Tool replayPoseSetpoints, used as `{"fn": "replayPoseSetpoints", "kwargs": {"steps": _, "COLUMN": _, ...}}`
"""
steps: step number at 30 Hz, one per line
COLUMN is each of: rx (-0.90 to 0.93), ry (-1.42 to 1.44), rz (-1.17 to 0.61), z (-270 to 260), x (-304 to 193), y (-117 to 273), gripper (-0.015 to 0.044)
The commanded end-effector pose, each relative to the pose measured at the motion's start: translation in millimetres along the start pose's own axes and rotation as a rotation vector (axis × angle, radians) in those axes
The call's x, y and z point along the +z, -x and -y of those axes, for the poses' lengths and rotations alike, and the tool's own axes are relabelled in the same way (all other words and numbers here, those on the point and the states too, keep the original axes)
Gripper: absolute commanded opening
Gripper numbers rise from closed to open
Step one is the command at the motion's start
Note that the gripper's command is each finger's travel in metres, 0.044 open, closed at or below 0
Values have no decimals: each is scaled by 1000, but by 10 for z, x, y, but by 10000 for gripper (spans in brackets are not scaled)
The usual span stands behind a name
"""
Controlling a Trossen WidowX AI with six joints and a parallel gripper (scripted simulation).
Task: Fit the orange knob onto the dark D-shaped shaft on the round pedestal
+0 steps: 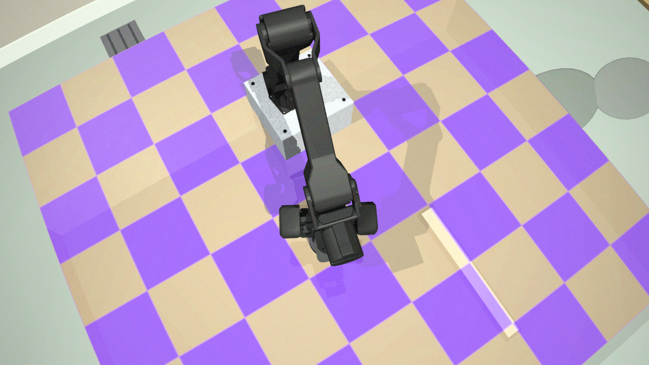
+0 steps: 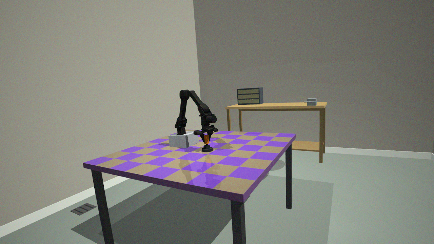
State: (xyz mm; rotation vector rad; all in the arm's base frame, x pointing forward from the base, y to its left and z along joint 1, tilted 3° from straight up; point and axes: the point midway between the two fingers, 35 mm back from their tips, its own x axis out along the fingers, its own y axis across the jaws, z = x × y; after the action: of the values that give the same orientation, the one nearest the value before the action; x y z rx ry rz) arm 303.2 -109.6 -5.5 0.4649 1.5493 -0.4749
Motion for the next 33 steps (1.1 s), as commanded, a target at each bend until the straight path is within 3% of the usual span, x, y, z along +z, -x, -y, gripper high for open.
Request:
{"fn": "replayPoseSetpoints", "kwargs": {"steps": 1, "rx": -3, "ry": -10, "rz": 6, "z": -5, "x": 39, "y": 6, "gripper": 0}}
{"fn": "replayPoseSetpoints", "kwargs": {"steps": 24, "rx": -3, "ry": -10, "rz": 6, "z": 4, "x": 11, "y": 34, "gripper": 0}}
{"fn": "replayPoseSetpoints", "kwargs": {"steps": 33, "rx": -2, "ry": -219, "rz": 6, "z": 13, "x": -26, "y": 19, "gripper": 0}}
